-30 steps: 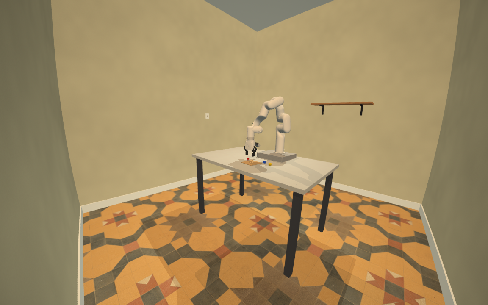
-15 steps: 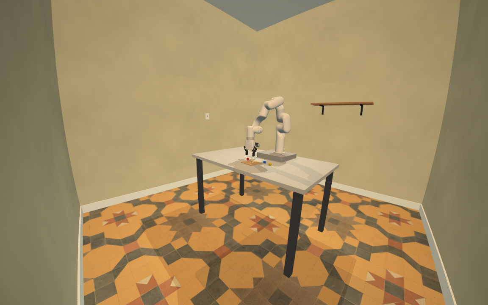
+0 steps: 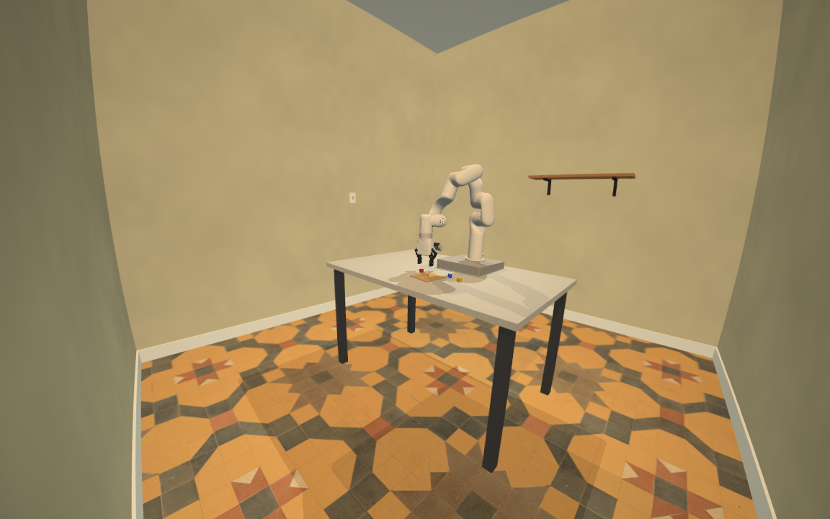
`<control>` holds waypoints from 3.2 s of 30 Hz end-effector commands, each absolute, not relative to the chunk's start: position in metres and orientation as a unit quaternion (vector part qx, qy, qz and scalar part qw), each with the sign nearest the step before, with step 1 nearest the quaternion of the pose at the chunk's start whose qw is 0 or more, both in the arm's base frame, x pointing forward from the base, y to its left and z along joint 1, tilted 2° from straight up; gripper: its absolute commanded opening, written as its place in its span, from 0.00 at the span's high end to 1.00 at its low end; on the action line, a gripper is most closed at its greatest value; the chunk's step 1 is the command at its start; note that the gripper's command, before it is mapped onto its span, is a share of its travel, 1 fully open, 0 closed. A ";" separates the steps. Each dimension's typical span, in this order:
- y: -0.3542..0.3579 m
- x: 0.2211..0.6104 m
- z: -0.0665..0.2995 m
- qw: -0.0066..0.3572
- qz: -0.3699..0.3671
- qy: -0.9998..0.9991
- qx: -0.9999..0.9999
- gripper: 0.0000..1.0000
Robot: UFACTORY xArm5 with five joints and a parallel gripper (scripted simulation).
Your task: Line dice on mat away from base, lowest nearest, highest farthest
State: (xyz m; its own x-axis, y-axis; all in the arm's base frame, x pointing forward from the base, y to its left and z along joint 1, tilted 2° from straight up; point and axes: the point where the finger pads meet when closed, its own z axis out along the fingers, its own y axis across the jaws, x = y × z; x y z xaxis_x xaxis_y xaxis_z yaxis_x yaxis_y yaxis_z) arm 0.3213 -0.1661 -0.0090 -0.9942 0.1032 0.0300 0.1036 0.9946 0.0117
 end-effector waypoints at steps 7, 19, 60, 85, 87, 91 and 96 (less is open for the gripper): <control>-0.159 0.322 -0.008 0.013 -0.006 -0.999 -0.052 0.00; -0.081 0.315 -0.008 0.015 -0.003 -0.999 -0.052 0.00; 0.016 0.308 -0.007 0.014 0.001 -0.999 -0.052 0.00; 0.024 0.311 -0.007 0.014 0.002 -0.999 -0.052 0.00; 0.027 0.313 -0.007 0.014 0.002 -0.999 -0.052 0.00; 0.041 0.319 -0.007 0.013 0.002 -0.999 -0.052 0.00; 0.071 0.332 -0.007 0.013 0.003 -0.999 -0.052 0.00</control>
State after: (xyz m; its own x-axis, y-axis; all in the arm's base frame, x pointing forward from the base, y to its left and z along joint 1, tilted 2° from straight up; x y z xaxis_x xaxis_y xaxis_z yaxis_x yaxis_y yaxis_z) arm 0.3208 0.0492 -0.0069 -0.9944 0.1020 0.0275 0.1019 0.9948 -0.0072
